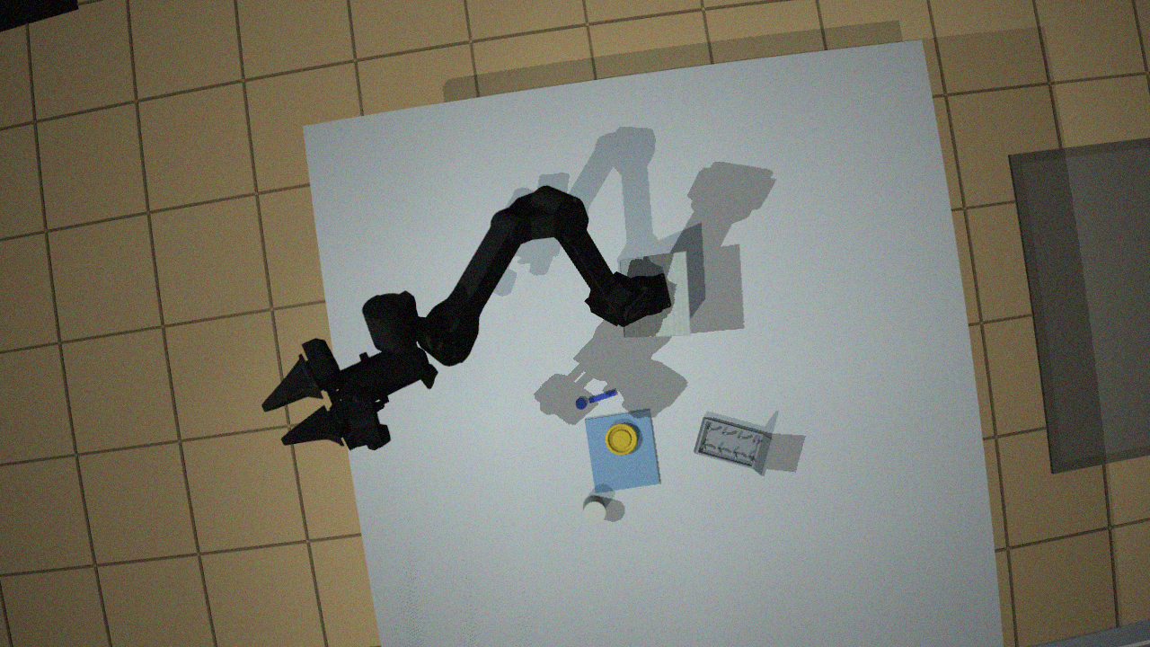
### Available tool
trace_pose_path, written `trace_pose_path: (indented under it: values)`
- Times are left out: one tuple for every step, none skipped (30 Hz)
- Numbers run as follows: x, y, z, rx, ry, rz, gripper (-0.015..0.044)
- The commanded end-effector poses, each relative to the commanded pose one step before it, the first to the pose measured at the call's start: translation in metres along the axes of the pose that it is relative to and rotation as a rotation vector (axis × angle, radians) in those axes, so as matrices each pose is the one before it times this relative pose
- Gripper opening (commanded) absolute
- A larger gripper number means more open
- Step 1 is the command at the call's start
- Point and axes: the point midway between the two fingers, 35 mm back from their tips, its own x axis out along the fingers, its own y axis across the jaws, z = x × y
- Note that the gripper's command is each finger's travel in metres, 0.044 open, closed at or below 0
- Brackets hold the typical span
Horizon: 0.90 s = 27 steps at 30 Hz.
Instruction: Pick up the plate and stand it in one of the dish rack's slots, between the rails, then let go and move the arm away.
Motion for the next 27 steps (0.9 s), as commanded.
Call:
trace_pose_path:
  values:
    - [0.00041,0.03859,0.01294,0.0813,-0.01789,0.11364,0.04]
    - [0.00042,0.00796,0.00224,0.021,-0.00374,0.02334,0.04]
    - [0.00045,0.00794,0.0021,0.0207,-0.00334,0.02325,0.04]
    - [0.00049,0.00795,0.00198,0.0206,-0.00295,0.02329,0.04]
    - [0.00052,0.00797,0.00186,0.0204,-0.00257,0.02332,0.04]
    - [0.00055,0.00799,0.00174,0.0203,-0.00218,0.02334,0.04]
    - [0.00056,0.00774,0.00156,0.0194,-0.00174,0.0226,0.04]
    - [0.00049,0.00621,0.00116,0.0155,-0.00113,0.01812,0.04]
    - [0.00037,0.00443,0.00077,0.011,-0.00066,0.01292,0.04]
    - [0.00037,0.00336,0.00055,0.0074,-0.00019,0.01012,0.04]
    - [0.00061,0.00494,0.00078,0.0102,0.00004,0.01518,0.04]
    - [0.0008,0.00644,0.00098,0.0131,0.00024,0.01976,0.04]
    - [0.00112,0.00907,0.0013,0.0183,0.00071,0.02781,0.04]
    - [0.0012,0.00937,0.00123,0.0186,0.00119,0.02872,0.04]
    - [0.00123,0.00936,0.0011,0.0183,0.00165,0.02865,0.04]
    - [0.00127,0.00934,0.00098,0.018,0.00211,0.02857,0.04]
    - [0.00131,0.00932,0.00086,0.0176,0.00258,0.02848,0.04]
    - [0.00134,0.0093,0.00073,0.0173,0.00304,0.02838,0.04]
    - [0.00138,0.00928,0.00061,0.017,0.00351,0.02827,0.04]
    - [0.00141,0.00926,0.00049,0.0167,0.00398,0.02815,0.04]
    - [0.00145,0.00923,0.00037,0.0163,0.00445,0.02801,0.04]
    - [0.00156,0.00974,0.00027,0.017,0.00523,0.02951,0.04]
    - [0.0016,0.00978,0.00013,0.0167,0.0058,0.02955,0.04]
    - [0.00164,0.00973,0.0,0.0163,0.00633,0.02936,0.04]
    - [0.00167,0.00969,-0.00014,0.0159,0.00687,0.02915,0.04]
    - [0.0017,0.00964,-0.00027,0.0156,0.0074,0.02892,0.04]
    - [0.00173,0.00959,-0.0004,0.0152,0.00793,0.02868,0.04]
